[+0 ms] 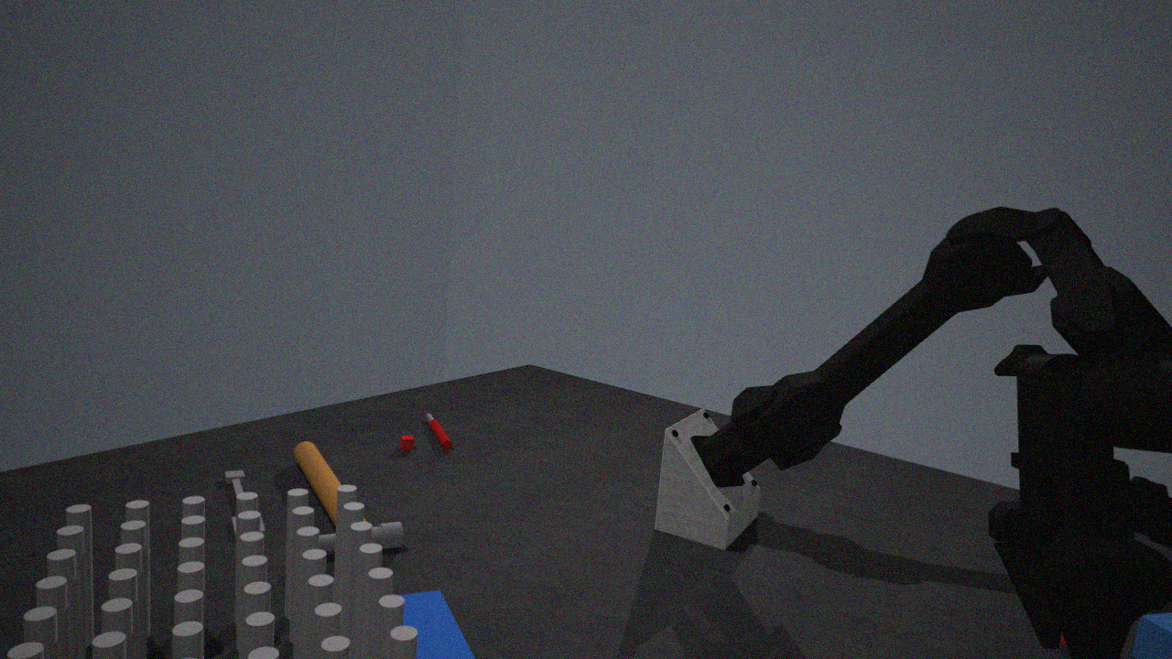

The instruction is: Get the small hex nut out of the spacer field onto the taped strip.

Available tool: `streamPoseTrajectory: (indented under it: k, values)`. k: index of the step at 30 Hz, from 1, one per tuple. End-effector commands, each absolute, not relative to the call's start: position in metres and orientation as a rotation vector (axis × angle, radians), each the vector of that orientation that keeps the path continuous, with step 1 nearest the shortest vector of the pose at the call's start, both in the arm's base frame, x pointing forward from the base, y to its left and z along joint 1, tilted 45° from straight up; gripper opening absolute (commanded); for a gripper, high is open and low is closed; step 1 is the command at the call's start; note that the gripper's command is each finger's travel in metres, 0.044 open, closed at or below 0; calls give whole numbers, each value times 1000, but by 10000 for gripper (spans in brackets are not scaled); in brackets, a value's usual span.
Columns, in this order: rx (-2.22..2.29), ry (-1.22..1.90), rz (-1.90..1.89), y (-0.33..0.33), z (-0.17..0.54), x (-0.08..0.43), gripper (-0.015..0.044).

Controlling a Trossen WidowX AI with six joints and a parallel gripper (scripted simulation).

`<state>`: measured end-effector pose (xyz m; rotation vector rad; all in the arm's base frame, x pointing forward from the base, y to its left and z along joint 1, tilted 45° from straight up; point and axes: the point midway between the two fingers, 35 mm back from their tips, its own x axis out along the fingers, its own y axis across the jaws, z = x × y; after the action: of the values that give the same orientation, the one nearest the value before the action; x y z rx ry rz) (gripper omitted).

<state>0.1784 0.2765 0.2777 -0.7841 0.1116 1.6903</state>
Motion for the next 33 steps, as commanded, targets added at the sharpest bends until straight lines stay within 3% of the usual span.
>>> streamPoseTrajectory:
  k: [1, 13, 27, 33]
  values:
    - [-402, 469, 1626, 277, 275, 180, 440]
    - [588, 1373, 1188, 274, 273, 183, 440]
    - [1252, 1970, 570, 271, 273, 185, 440]
    - [1296, 2009, 510, 271, 273, 186, 440]
